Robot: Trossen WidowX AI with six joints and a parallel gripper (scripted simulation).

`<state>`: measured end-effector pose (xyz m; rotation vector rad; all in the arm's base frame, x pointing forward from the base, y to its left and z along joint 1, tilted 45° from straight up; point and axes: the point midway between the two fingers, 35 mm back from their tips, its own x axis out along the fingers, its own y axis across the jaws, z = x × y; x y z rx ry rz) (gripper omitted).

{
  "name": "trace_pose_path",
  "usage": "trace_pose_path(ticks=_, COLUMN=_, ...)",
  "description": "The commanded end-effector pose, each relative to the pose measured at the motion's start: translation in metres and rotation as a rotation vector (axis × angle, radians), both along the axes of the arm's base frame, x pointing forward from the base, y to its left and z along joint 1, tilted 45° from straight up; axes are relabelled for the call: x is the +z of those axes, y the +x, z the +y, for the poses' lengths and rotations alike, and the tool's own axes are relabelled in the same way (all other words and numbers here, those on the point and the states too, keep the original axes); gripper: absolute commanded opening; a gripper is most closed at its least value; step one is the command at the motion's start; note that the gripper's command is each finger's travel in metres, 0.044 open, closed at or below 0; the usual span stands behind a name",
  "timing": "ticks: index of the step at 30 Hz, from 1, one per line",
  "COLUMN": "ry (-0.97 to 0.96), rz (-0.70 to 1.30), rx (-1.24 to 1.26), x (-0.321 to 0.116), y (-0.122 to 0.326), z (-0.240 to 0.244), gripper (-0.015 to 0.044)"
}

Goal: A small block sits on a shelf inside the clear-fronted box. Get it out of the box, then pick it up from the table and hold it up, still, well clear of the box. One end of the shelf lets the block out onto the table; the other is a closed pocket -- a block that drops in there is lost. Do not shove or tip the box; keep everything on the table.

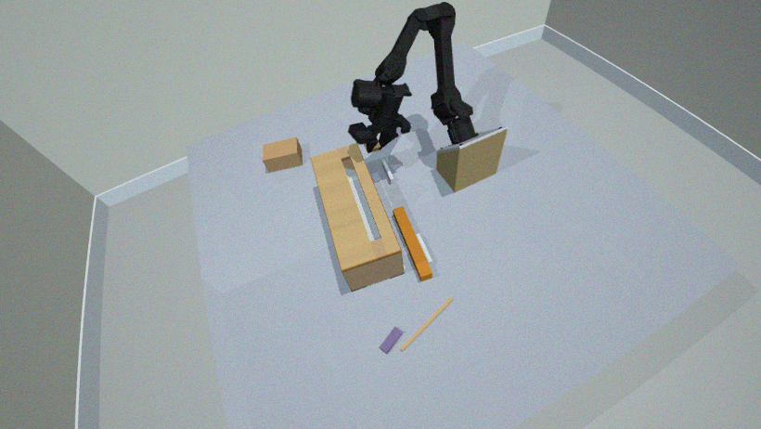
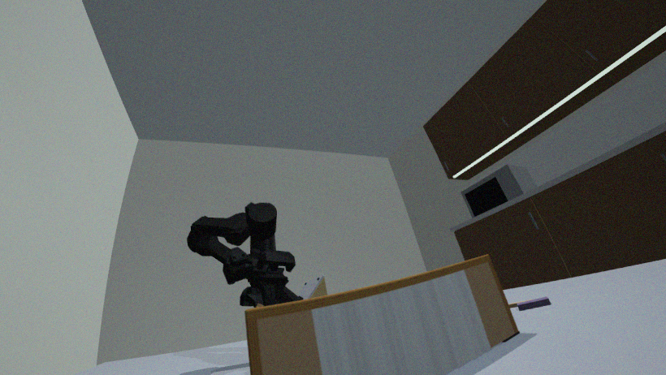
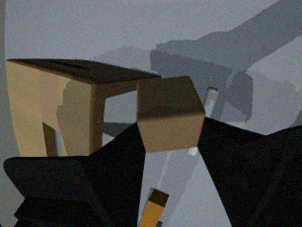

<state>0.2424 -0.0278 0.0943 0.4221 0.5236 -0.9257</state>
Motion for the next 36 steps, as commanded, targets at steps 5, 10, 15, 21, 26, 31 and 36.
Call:
trace_pose_path(ticks=5, ry=-0.179, rz=0.215, rx=0.194, x=0.005, y=-0.001, z=0.004, gripper=0.0000)
trace_pose_path(ticks=10, ry=-0.282, rz=0.342, rx=0.307, x=0.007, y=-0.002, z=0.005, gripper=0.0000)
trace_pose_path(ticks=15, ry=-0.385, rz=0.469, rx=0.419, x=0.010, y=-0.003, z=0.007, gripper=0.0000)
trace_pose_path(ticks=21, ry=-0.508, rz=0.623, rx=0.553, x=0.013, y=-0.004, z=0.009, gripper=0.0000)
trace_pose_path(ticks=26, ry=-0.611, rz=0.753, rx=0.664, x=0.016, y=-0.005, z=0.011, gripper=0.0000)
trace_pose_path(ticks=31, ry=-0.714, rz=0.883, rx=0.775, x=0.019, y=-0.006, z=0.013, gripper=0.0000)
trace_pose_path(ticks=36, ry=-0.816, rz=1.014, rx=0.884, x=0.022, y=-0.007, z=0.015, gripper=0.0000)
